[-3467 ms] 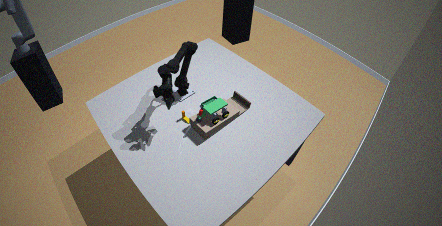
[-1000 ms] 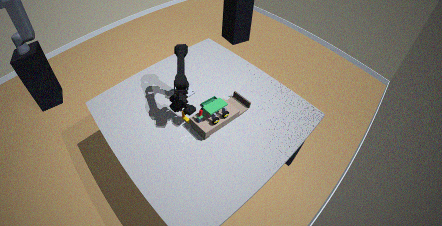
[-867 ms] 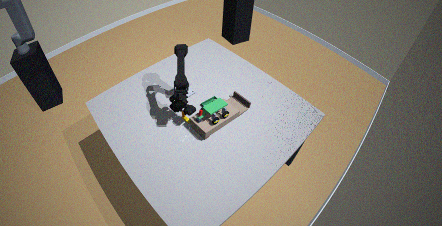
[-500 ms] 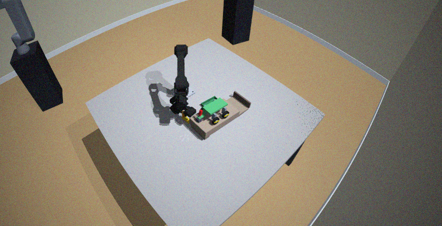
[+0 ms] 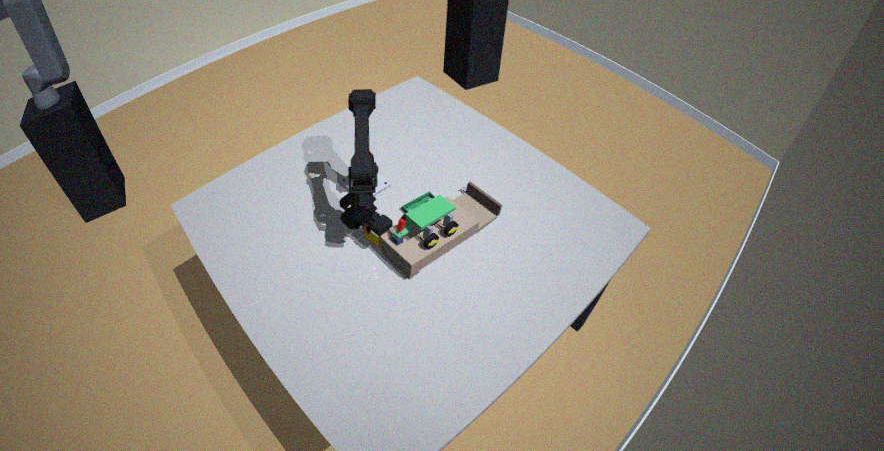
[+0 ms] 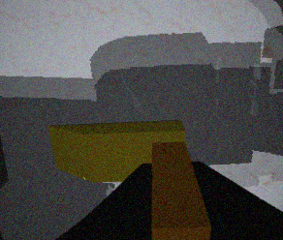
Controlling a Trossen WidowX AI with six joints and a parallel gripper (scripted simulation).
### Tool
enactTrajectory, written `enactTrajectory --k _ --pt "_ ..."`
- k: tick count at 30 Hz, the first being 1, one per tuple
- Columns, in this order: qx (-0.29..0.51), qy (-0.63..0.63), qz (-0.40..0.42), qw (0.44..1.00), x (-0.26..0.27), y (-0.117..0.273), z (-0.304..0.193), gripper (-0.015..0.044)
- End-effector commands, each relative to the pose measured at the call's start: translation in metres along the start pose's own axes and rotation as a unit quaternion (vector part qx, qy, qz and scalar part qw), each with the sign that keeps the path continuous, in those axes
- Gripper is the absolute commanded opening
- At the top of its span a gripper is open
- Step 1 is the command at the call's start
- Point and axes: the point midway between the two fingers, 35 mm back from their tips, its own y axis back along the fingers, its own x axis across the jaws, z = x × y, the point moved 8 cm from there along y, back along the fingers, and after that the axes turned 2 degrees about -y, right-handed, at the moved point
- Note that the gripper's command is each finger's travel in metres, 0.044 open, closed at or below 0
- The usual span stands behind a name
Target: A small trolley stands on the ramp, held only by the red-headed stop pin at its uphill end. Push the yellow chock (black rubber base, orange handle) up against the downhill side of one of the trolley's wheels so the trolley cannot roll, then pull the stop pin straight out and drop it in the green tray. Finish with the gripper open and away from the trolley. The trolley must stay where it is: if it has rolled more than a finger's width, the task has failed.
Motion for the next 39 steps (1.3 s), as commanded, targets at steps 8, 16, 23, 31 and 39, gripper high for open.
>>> enactTrajectory --k 8,16,23,31,39 --pt "0.000 -0.002 -0.001 1.000 0.000 0.015 0.000 0.0000" --pt "-0.001 -0.003 -0.002 1.000 0.000 0.042 -0.001 0.0000" --pt "-0.001 -0.003 -0.002 1.000 0.000 0.064 -0.002 0.0000" --pt "-0.001 -0.003 -0.002 1.000 0.000 0.090 -0.002 0.0000" --pt "-0.001 -0.003 -0.003 1.000 0.001 0.117 -0.002 0.0000"
